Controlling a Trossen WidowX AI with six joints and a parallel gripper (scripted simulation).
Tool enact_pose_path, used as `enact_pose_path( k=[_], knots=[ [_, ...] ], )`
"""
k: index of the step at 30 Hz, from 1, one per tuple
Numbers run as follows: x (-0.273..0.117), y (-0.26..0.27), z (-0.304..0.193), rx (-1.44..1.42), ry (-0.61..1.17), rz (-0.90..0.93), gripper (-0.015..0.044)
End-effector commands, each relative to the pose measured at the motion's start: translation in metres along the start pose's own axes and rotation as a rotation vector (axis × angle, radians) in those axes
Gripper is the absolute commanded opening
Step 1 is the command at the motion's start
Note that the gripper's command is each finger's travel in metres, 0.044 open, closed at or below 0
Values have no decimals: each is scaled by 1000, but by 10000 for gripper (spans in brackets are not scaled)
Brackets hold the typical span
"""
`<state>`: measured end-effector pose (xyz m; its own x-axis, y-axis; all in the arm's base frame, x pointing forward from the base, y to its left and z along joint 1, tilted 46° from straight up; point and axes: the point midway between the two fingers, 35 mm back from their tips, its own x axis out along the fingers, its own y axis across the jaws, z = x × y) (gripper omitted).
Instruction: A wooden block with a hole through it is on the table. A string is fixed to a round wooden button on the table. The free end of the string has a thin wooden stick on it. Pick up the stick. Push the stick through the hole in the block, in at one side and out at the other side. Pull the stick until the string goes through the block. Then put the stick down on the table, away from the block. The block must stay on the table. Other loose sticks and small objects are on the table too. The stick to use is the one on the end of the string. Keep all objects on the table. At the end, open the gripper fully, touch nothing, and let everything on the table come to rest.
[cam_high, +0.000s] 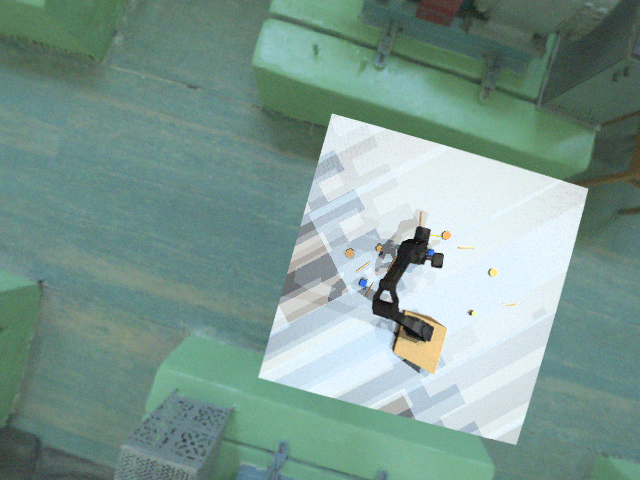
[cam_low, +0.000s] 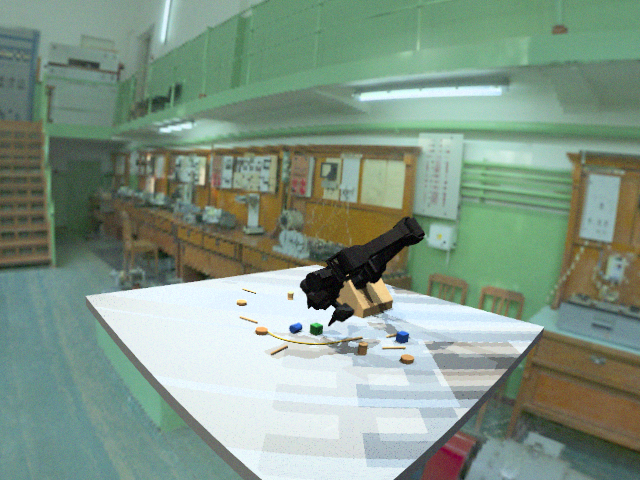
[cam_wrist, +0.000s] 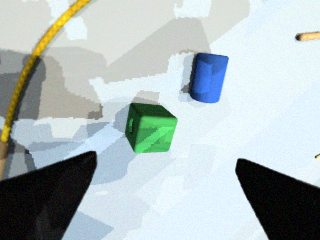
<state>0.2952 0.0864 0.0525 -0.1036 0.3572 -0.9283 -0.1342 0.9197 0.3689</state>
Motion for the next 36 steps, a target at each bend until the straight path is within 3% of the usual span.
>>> enact_pose_path(
  k=[1,19,36],
  knots=[
    [8,-9,-4,-732,-119,175,440],
    [4,-20,-4,-1679,-481,168,440],
    [4,-20,-4,-1688,-485,166,440]
  ],
)
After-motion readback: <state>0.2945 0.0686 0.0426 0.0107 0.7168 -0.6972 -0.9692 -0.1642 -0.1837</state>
